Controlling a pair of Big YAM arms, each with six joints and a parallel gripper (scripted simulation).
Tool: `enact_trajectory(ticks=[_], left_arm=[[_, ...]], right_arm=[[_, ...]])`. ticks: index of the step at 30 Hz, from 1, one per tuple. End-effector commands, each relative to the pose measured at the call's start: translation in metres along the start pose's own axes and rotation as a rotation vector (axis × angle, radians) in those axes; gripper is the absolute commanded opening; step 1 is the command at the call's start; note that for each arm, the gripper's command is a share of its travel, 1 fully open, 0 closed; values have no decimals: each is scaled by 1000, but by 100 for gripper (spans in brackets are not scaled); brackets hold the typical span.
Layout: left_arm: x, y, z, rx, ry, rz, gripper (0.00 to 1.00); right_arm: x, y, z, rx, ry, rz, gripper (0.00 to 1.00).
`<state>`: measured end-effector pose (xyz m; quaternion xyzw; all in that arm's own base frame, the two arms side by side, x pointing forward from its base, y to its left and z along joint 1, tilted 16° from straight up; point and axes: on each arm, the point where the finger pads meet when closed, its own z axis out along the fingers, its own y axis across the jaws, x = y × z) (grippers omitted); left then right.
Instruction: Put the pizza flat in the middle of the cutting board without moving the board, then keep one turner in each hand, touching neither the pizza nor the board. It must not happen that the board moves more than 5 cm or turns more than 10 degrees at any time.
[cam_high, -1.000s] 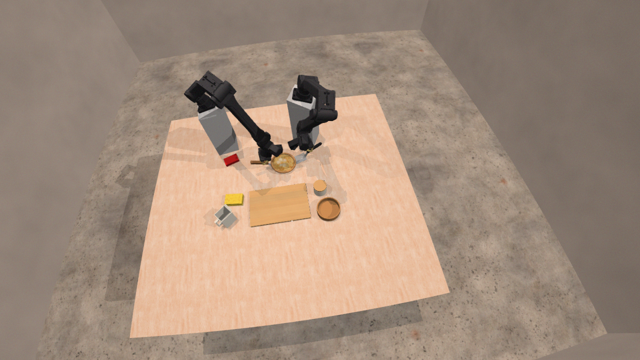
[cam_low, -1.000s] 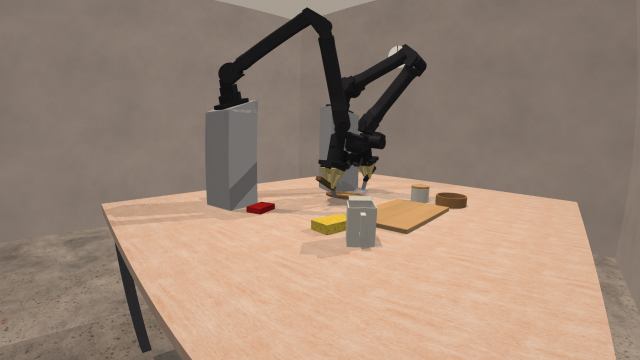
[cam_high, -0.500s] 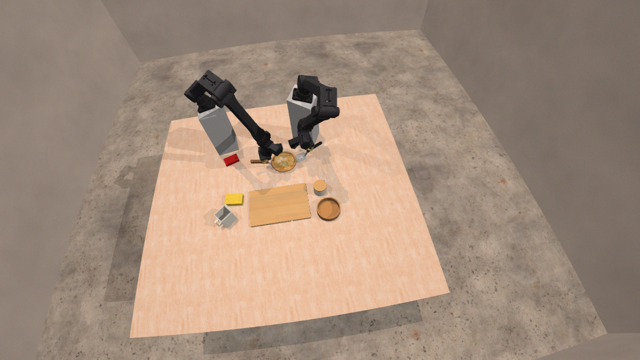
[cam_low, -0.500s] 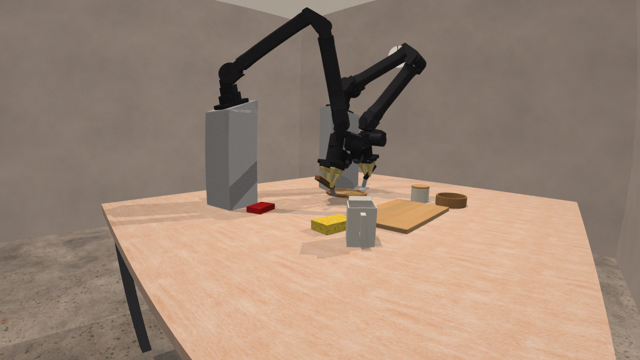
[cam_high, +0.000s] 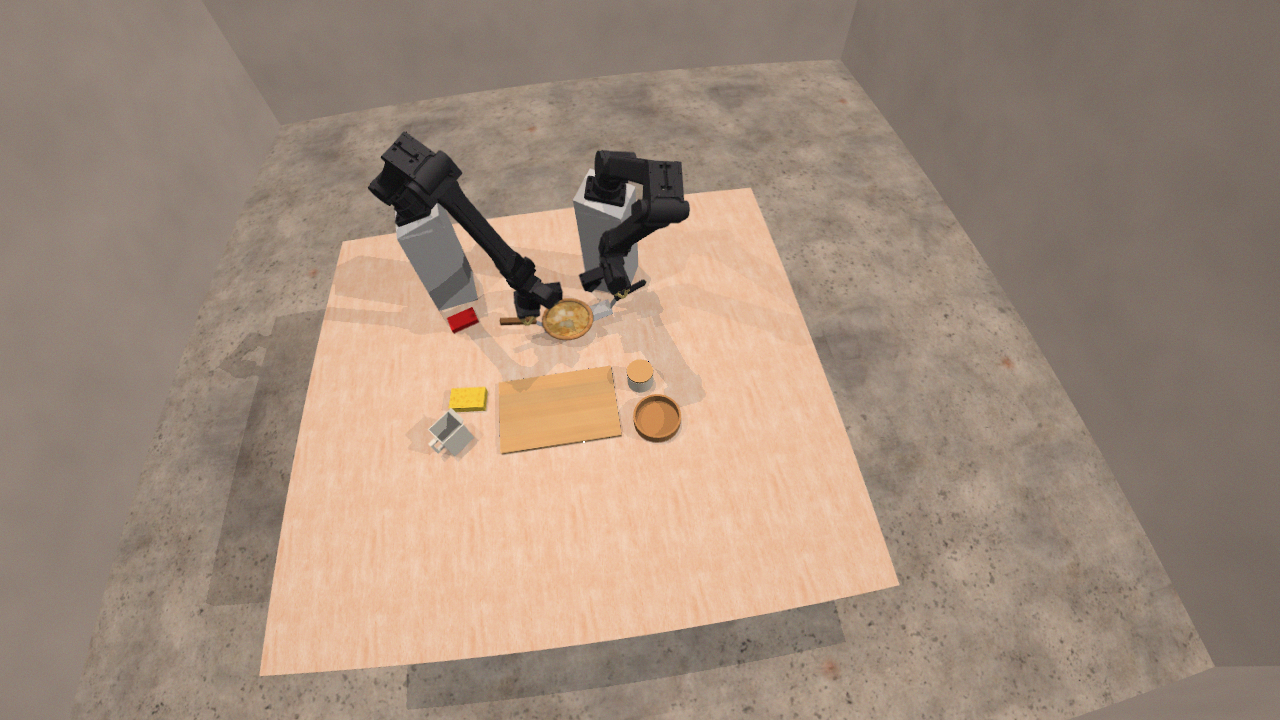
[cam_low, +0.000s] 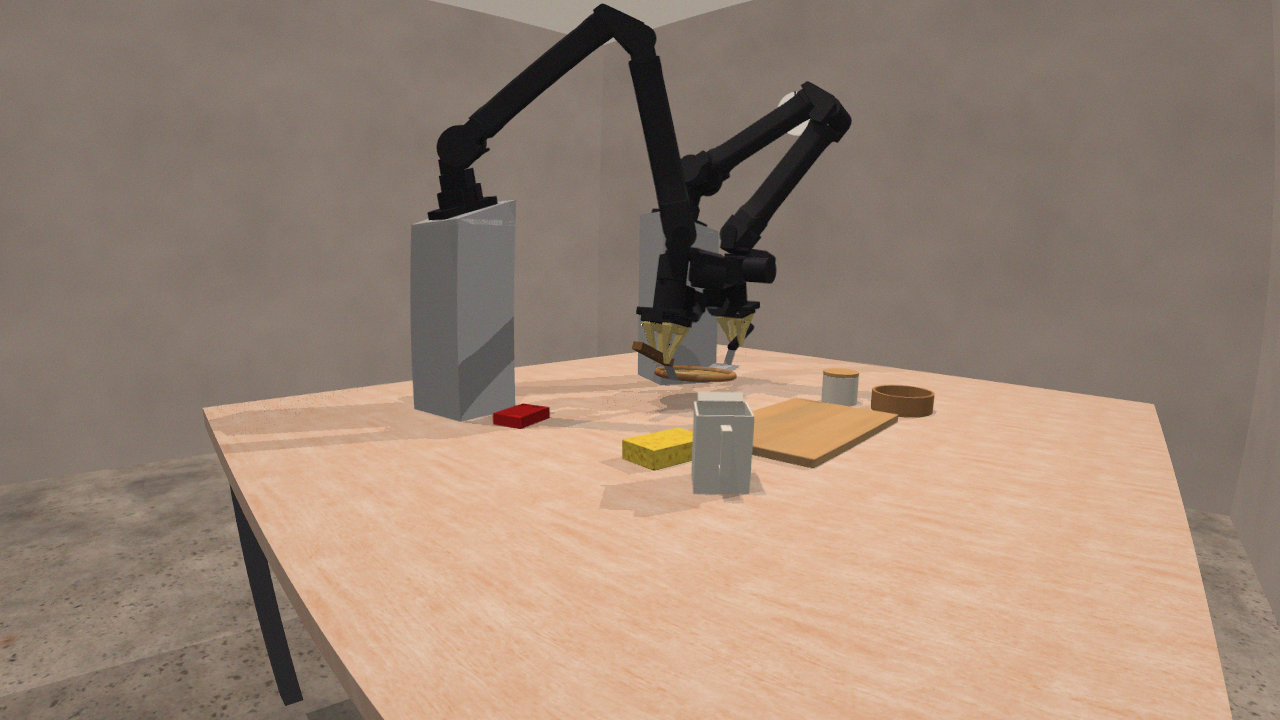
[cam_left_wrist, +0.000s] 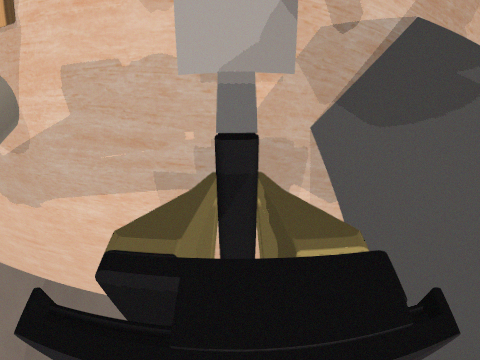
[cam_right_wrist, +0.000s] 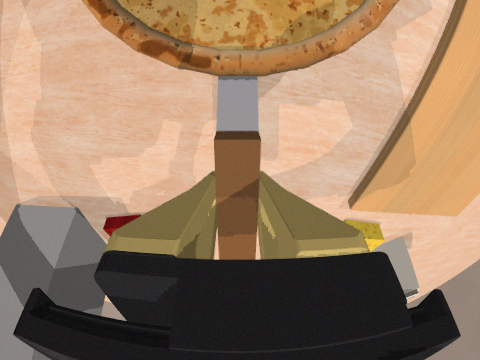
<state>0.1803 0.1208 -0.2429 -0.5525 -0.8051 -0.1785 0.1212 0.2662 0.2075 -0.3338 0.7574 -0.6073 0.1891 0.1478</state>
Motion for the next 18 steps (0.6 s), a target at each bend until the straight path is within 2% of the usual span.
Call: enact_trajectory(ticks=[1, 11, 12, 18], left_arm=[[8, -17, -12, 31, -6, 17, 6], [13, -17, -25, 31, -45, 22, 6], [14, -17, -26, 30, -50, 23, 6], [14, -17, -30, 30, -71, 16, 6]], right_arm=[[-3, -12, -11, 21, -32, 1, 6], [2, -20, -29, 18, -67, 0, 6], [1, -17, -29, 35, -82, 0, 6], [9, -11, -24, 13, -87, 8, 6]])
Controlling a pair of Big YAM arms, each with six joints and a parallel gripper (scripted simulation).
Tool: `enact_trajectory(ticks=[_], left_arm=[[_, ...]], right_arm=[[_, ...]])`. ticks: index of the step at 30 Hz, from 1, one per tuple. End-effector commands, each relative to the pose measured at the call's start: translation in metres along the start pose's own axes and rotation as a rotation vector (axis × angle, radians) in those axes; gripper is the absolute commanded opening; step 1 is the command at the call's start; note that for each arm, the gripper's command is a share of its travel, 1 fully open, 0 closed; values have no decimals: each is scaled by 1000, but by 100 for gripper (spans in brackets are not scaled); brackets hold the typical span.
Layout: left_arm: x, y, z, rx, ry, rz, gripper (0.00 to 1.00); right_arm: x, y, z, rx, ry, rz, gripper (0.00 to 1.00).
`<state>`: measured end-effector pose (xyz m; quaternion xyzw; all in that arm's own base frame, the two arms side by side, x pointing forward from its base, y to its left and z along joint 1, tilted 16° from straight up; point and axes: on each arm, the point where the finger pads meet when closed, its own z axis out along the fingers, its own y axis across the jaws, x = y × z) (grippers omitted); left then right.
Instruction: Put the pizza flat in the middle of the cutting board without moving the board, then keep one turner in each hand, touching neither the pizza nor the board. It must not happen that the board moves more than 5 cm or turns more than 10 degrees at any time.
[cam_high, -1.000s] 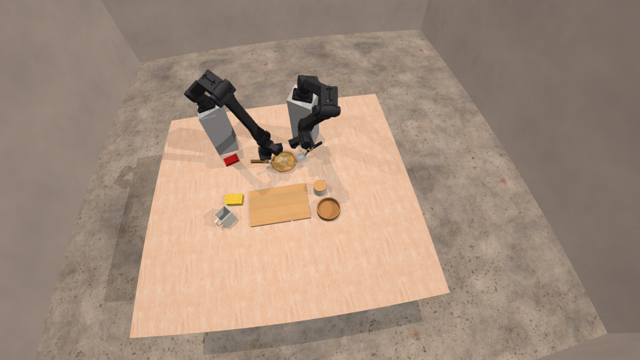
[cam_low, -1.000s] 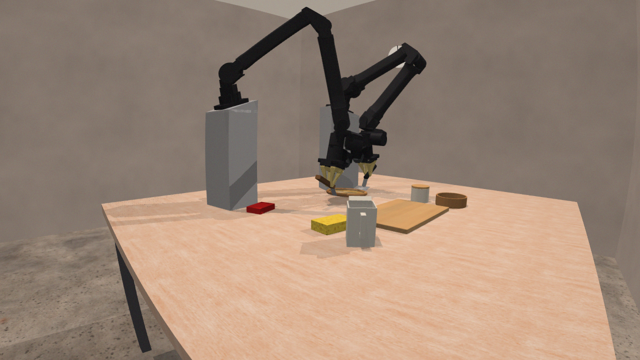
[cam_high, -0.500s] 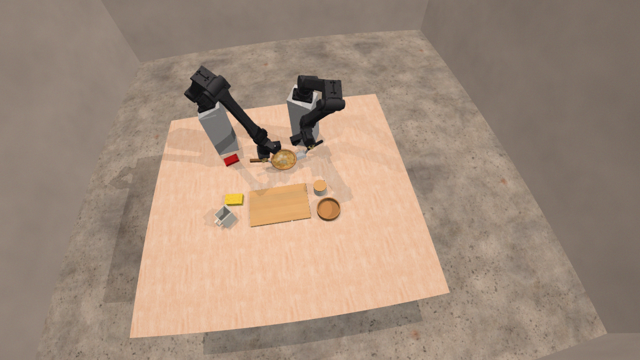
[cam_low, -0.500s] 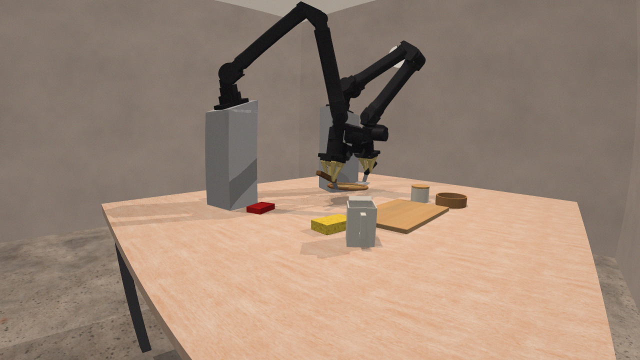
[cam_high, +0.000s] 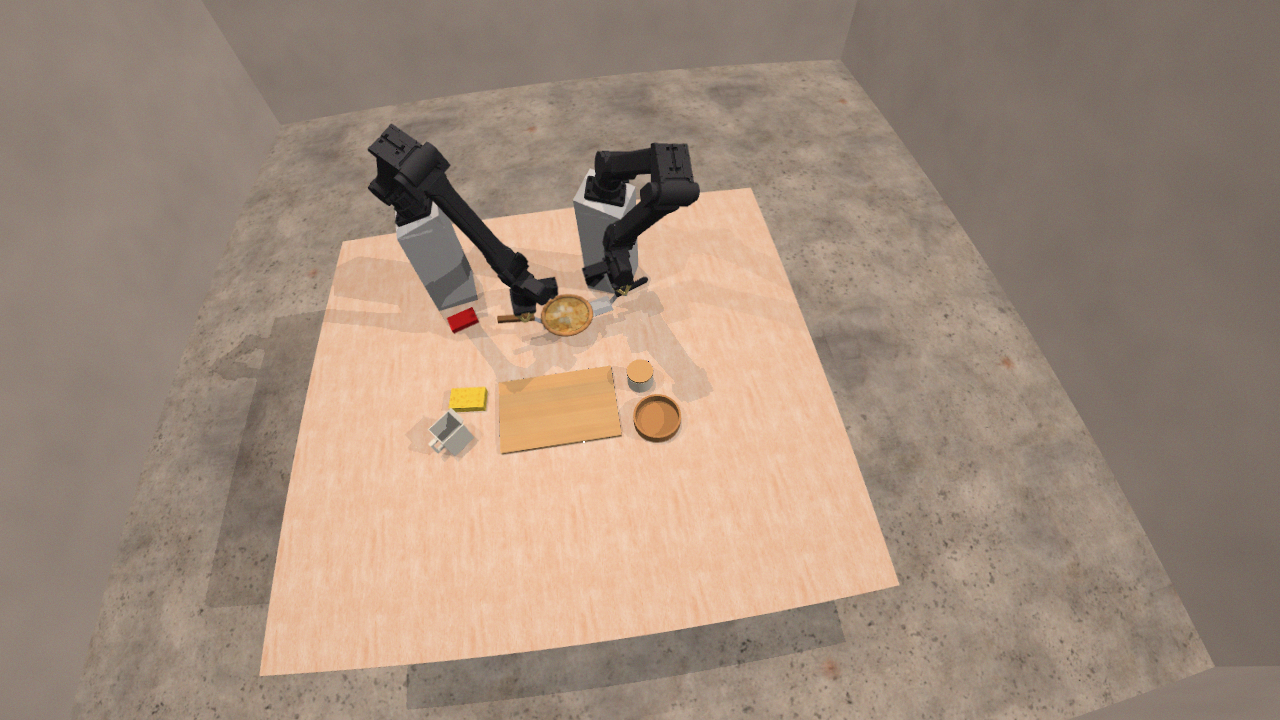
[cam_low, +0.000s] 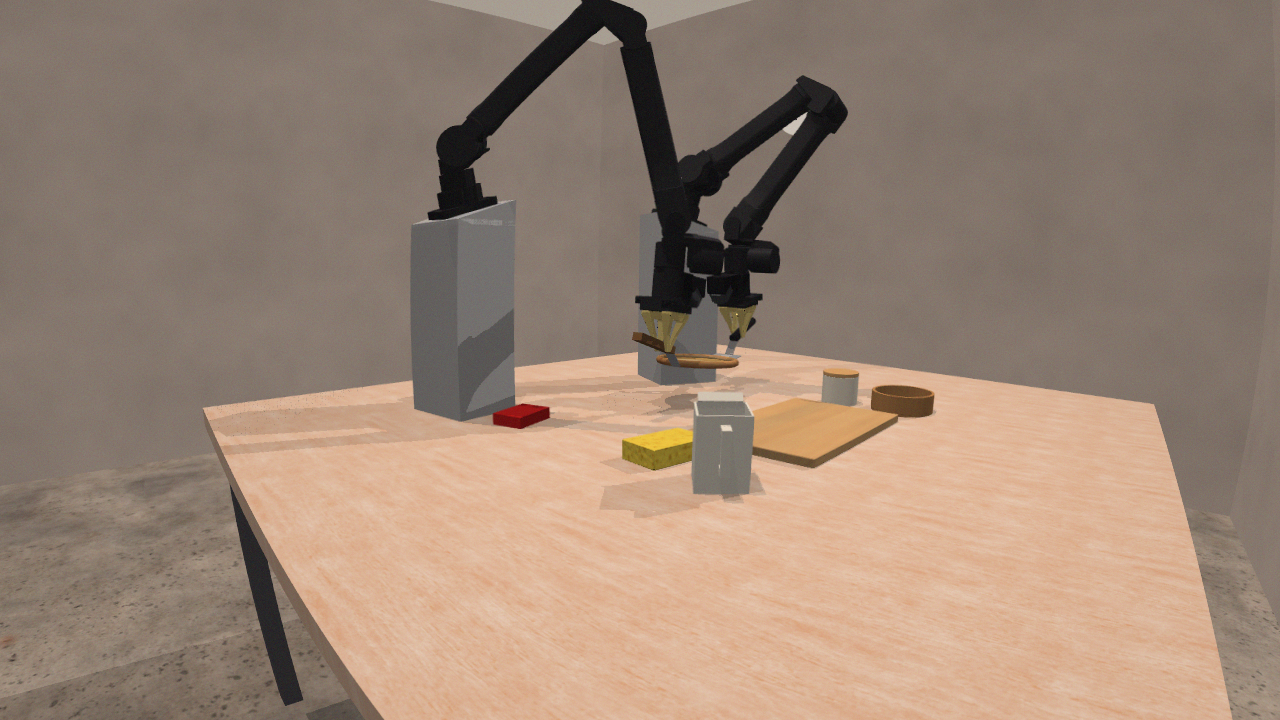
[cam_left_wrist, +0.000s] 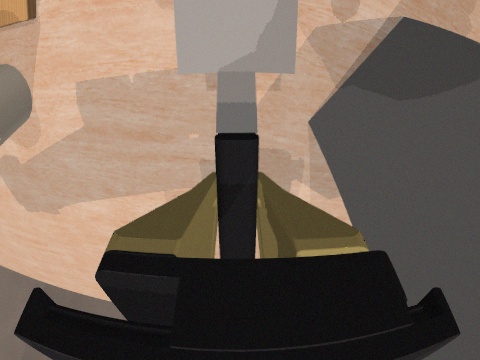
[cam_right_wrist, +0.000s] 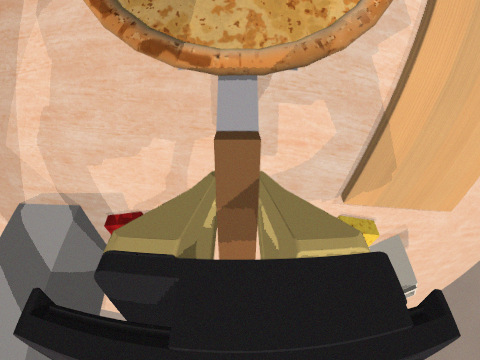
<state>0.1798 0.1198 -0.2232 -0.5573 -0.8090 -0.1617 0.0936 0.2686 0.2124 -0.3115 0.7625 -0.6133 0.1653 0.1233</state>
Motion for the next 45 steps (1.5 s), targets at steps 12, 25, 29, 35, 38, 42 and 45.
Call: enact_trajectory(ticks=[12, 25, 29, 35, 38, 42, 45], left_arm=[[10, -26, -40, 46, -73, 12, 6], [-3, 29, -27, -13, -82, -39, 6], [-11, 37, -32, -12, -103, -44, 6], [-14, 49, -37, -21, -113, -41, 6], [-18, 54, -41, -9, -124, -79, 6], [-24, 67, -46, -12, -137, -95, 6], [-29, 78, -48, -13, -142, -105, 6]], right_arm=[[3, -17, -26, 28, -80, 4, 6], [14, -48, -37, 21, -102, -36, 6], [18, -61, -42, 28, -116, -53, 6], [22, -59, -36, 20, -120, -40, 6], [32, -84, -43, 27, -131, -82, 6], [38, -100, -46, 28, -137, -89, 6], [40, -112, -49, 39, -139, -100, 6]])
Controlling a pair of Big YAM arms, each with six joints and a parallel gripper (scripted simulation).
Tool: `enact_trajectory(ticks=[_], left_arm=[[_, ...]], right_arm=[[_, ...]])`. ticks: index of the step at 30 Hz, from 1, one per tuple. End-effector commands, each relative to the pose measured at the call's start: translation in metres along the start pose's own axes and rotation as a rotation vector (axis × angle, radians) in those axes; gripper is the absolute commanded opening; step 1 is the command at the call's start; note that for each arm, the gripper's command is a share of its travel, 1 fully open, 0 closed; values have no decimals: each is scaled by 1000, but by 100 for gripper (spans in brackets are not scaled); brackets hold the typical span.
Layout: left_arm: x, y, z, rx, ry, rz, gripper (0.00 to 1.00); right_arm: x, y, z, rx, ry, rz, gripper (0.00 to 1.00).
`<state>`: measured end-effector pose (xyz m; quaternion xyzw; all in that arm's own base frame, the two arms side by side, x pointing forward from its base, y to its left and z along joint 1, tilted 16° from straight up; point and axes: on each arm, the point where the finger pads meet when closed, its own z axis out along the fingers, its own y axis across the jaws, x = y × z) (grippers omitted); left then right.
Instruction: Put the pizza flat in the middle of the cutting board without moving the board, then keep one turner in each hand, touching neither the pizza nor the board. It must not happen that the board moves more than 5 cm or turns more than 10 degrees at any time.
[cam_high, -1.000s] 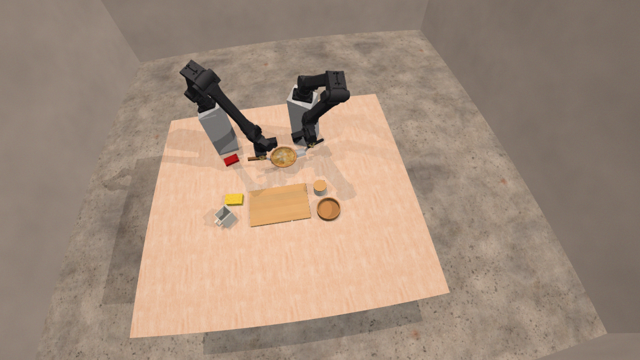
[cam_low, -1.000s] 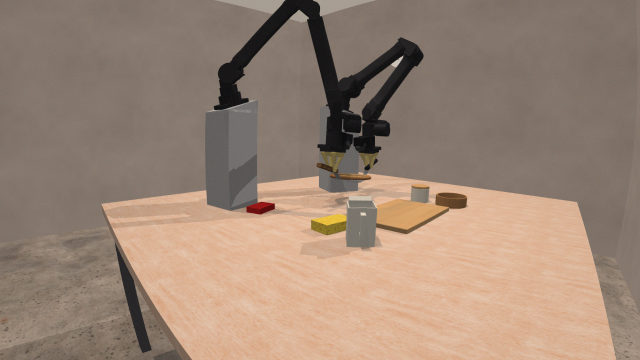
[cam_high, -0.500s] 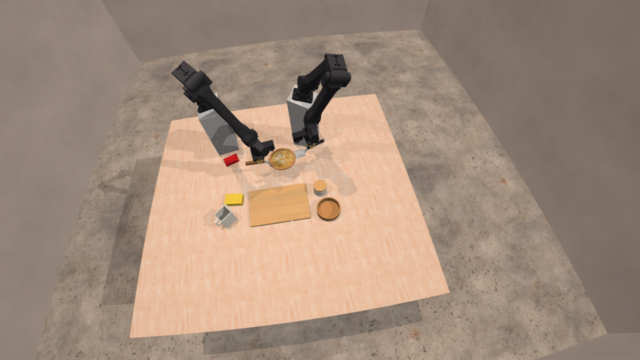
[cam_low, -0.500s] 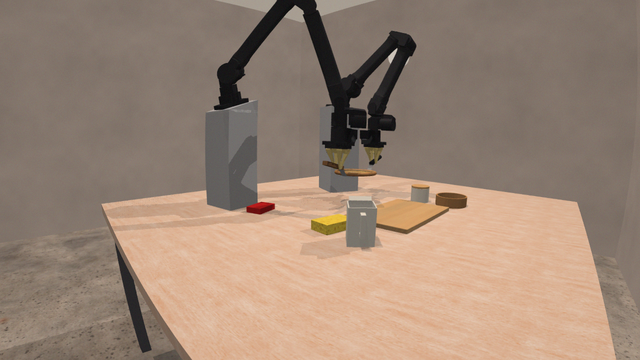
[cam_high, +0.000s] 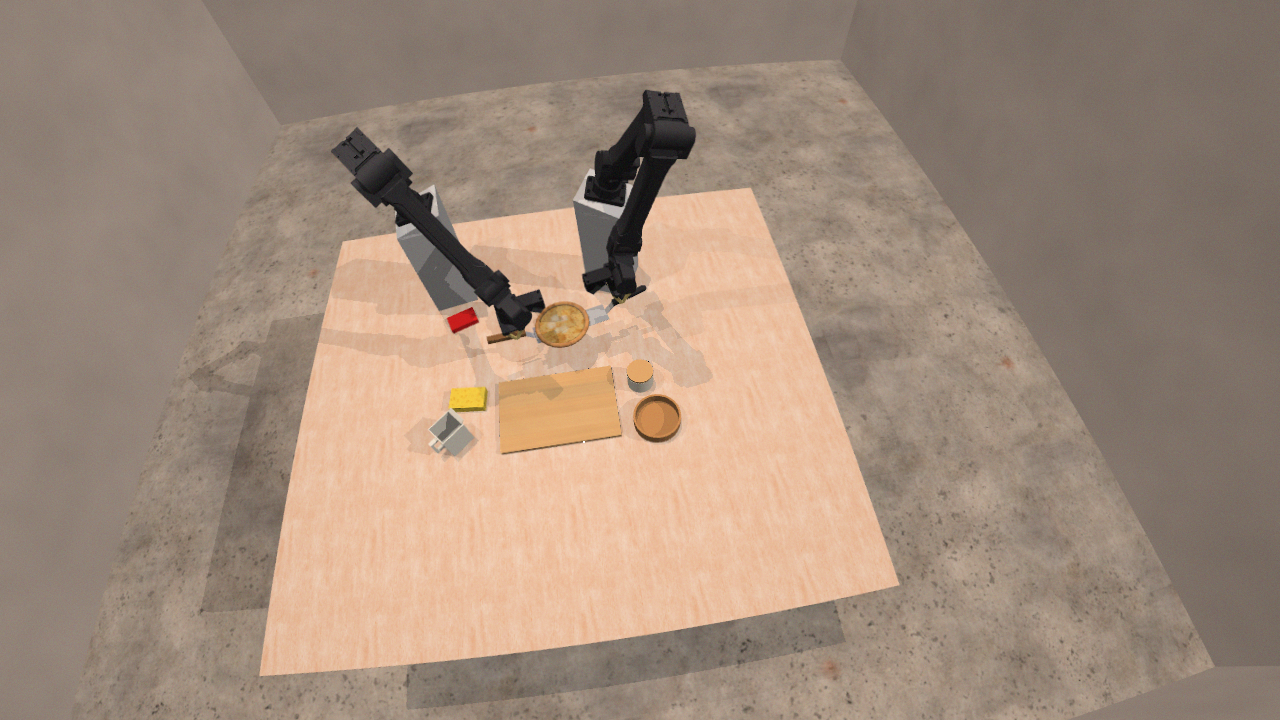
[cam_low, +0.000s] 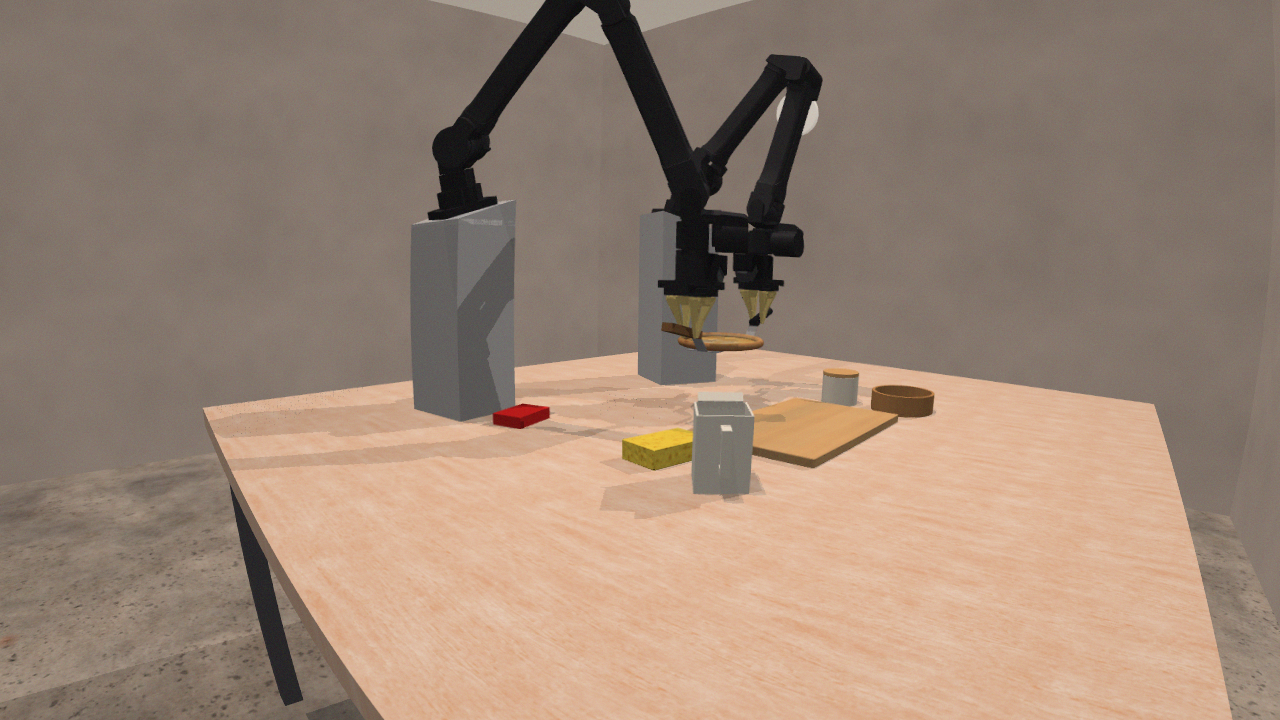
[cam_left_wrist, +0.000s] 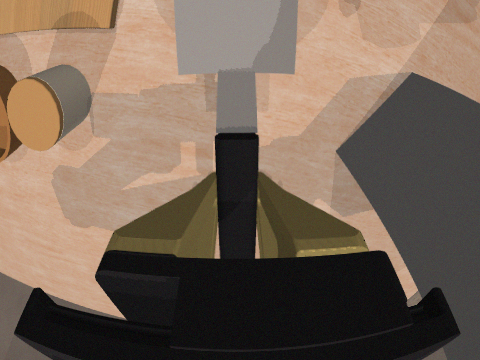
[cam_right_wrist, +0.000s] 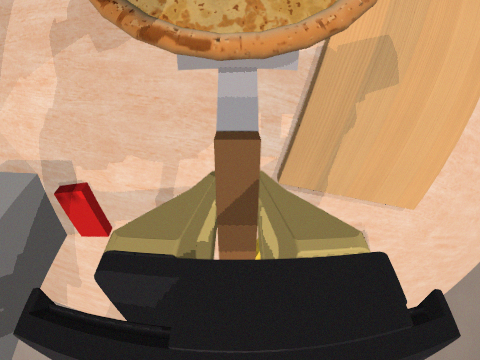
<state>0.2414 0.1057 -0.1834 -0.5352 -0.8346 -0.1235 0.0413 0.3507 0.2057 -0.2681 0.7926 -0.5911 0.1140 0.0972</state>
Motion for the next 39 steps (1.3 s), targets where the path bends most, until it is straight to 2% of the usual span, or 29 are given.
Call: enact_trajectory(ticks=[1, 2, 4, 7, 8, 11, 14, 18, 19, 24, 28, 30, 32, 34, 37, 39], left_arm=[[-11, 22, -6, -41, -23, -38, 6], [-13, 20, -5, -31, -22, -42, 6], [-14, 10, 1, 1, -16, -41, 6], [-13, 7, 0, 2, -16, -19, 6], [-17, 22, -3, -15, -14, -57, 6], [-26, 40, -8, -30, -22, -75, 6], [-30, 47, -9, -33, -22, -85, 6], [-37, 54, -8, -34, -25, -101, 6], [-38, 46, -1, -5, -16, -99, 6], [-41, 48, 0, -2, -16, -86, 6], [-53, 72, -6, -17, -22, -134, 6], [-56, 71, -1, -6, -20, -137, 6], [-59, 76, -1, -5, -18, -144, 6], [-63, 85, -3, -22, -24, -155, 6], [-67, 84, 0, -10, -19, -165, 6], [-67, 81, 1, -5, -16, -148, 6]], right_arm=[[1, -35, -21, 48, -20, -36, 6], [2, -37, -21, 47, -20, -42, 6], [8, -28, -3, 13, -14, -50, 6], [10, -24, -3, 5, -11, -26, 6], [11, -40, -8, 22, -17, -54, 6], [17, -51, -4, 11, -11, -74, 6], [23, -74, -22, 46, -20, -70, 6], [27, -74, -6, 13, -18, -92, 6], [26, -75, -6, 15, -18, -99, 6], [27, -79, -5, 16, -17, -89, 6], [43, -107, -9, 19, -16, -124, 6], [46, -117, -17, 36, -18, -121, 6], [47, -117, -7, 15, -15, -134, 6], [48, -124, -7, 19, -19, -139, 6], [46, -125, -7, 16, -18, -162, 6], [54, -132, -6, 18, -19, -134, 6]])
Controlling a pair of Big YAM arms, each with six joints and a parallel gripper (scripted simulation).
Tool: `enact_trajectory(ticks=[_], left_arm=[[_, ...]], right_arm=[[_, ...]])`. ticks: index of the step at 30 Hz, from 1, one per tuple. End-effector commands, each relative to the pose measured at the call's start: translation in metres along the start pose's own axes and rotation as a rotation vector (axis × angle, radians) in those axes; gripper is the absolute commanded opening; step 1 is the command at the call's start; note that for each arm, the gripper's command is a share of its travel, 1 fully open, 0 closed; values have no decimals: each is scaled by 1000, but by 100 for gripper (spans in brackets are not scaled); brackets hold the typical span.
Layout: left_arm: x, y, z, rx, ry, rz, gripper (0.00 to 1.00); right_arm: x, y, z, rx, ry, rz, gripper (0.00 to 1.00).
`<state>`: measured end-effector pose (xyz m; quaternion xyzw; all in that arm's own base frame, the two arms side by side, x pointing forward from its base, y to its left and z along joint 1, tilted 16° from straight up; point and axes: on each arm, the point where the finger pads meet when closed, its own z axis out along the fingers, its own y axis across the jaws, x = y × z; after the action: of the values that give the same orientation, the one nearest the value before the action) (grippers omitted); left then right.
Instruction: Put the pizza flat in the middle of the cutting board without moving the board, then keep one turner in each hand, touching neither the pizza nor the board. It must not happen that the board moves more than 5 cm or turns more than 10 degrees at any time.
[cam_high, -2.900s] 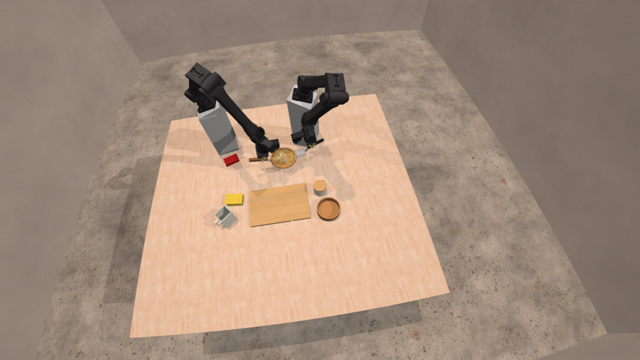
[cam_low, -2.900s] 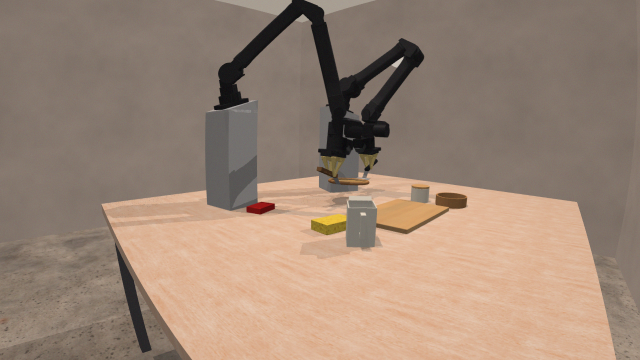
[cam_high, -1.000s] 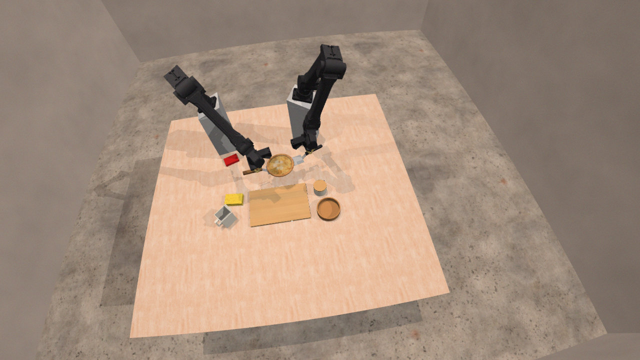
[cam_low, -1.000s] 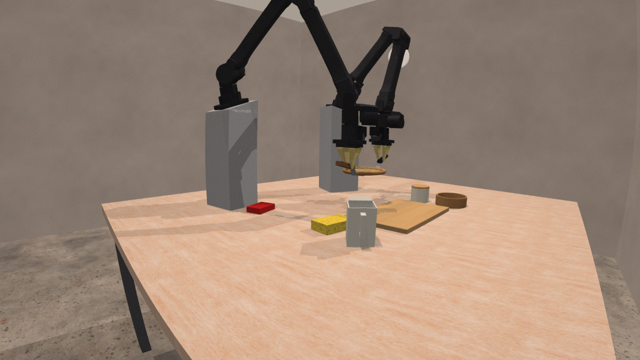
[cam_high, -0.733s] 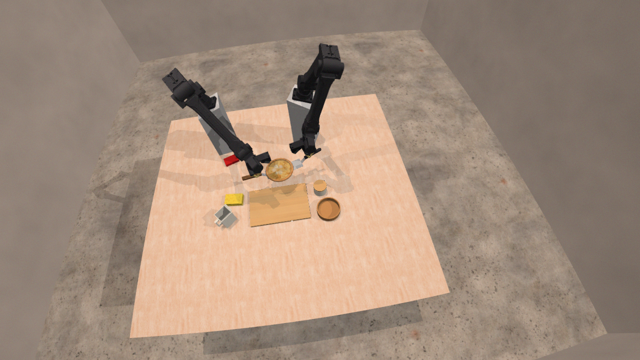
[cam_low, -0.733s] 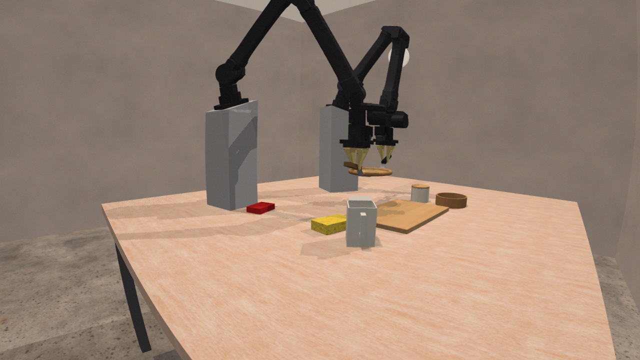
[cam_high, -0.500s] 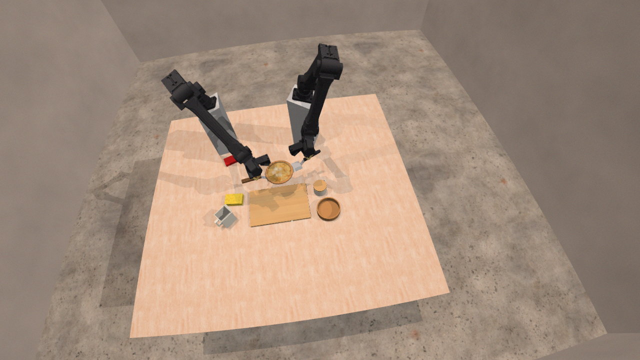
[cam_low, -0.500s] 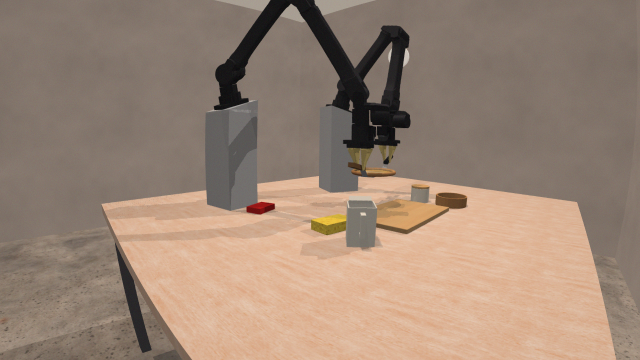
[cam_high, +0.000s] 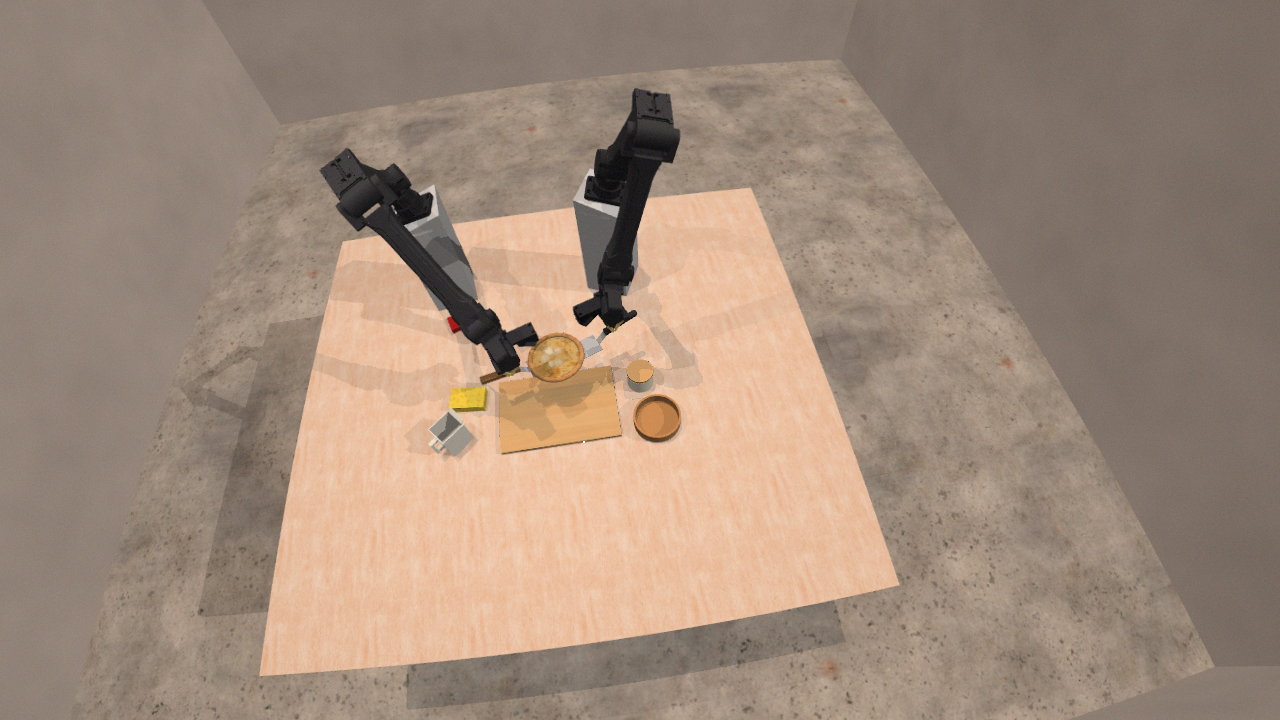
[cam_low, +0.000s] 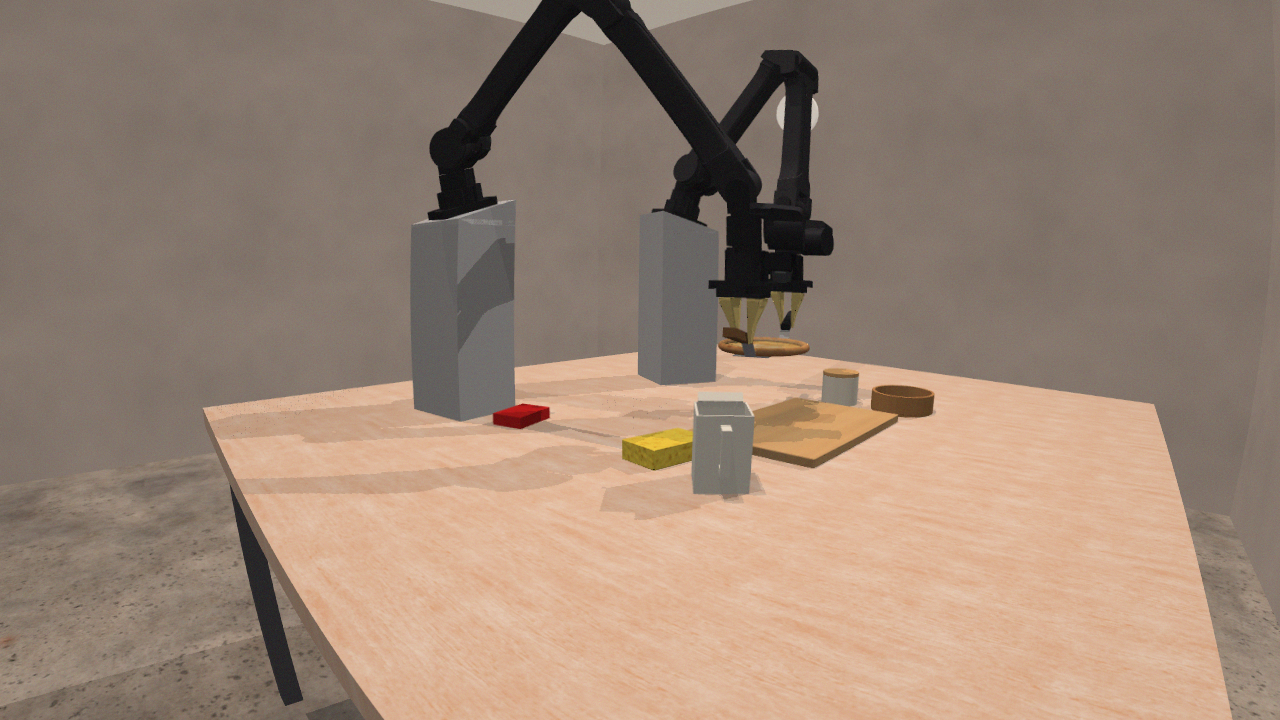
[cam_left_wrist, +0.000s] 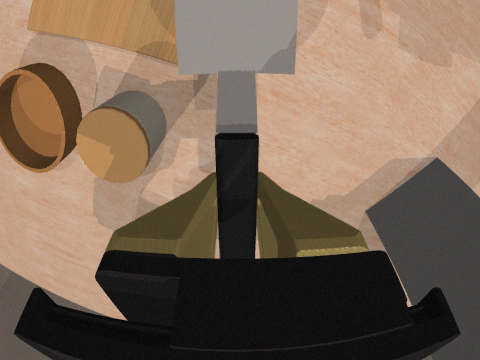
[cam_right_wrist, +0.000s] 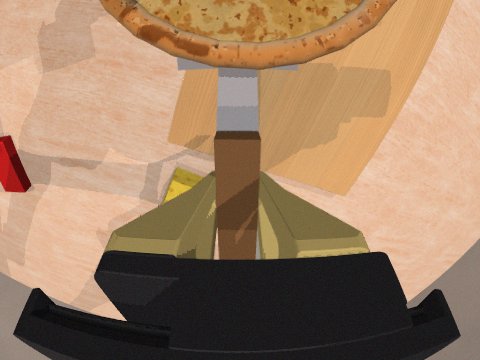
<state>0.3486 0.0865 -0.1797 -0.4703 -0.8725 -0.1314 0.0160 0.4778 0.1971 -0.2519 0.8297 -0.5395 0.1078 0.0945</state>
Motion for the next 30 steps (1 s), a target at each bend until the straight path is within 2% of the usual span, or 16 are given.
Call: enact_trajectory(ticks=[1, 5, 7, 9, 10, 16, 19, 20, 24, 26, 27, 30], left_arm=[[-4, -9, 2, 20, 6, 7, 6], [-18, 10, 0, 10, -1, -33, 6], [-22, 22, -9, -22, -16, -29, 6], [-24, 15, 1, 12, 0, -43, 6], [-27, 17, 1, 12, 0, -47, 6], [-42, 32, 1, 2, -6, -70, 6], [-41, 32, 0, -1, -7, -53, 6], [-38, 33, 4, 7, -1, -86, 6], [-54, 45, 0, 0, -8, -86, 6], [-60, 56, -6, -14, -16, -103, 6], [-61, 51, 1, 2, -7, -104, 6], [-68, 57, 1, 1, -8, -117, 6]], right_arm=[[8, -12, -1, 3, -7, -7, 6], [17, -29, -3, 0, -6, -47, 6], [22, -39, -8, 10, -6, -49, 6], [27, -46, -9, 12, -5, -56, 6], [27, -46, -3, 2, -4, -62, 6], [33, -65, -5, 5, -5, -92, 6], [27, -64, -6, 7, -5, -80, 6], [41, -69, -4, 6, -6, -92, 6], [53, -86, -3, 1, -5, -110, 6], [57, -94, -8, 9, -4, -110, 6], [58, -98, -10, 11, -3, -113, 6], [54, -105, -7, 7, -3, -137, 6]])
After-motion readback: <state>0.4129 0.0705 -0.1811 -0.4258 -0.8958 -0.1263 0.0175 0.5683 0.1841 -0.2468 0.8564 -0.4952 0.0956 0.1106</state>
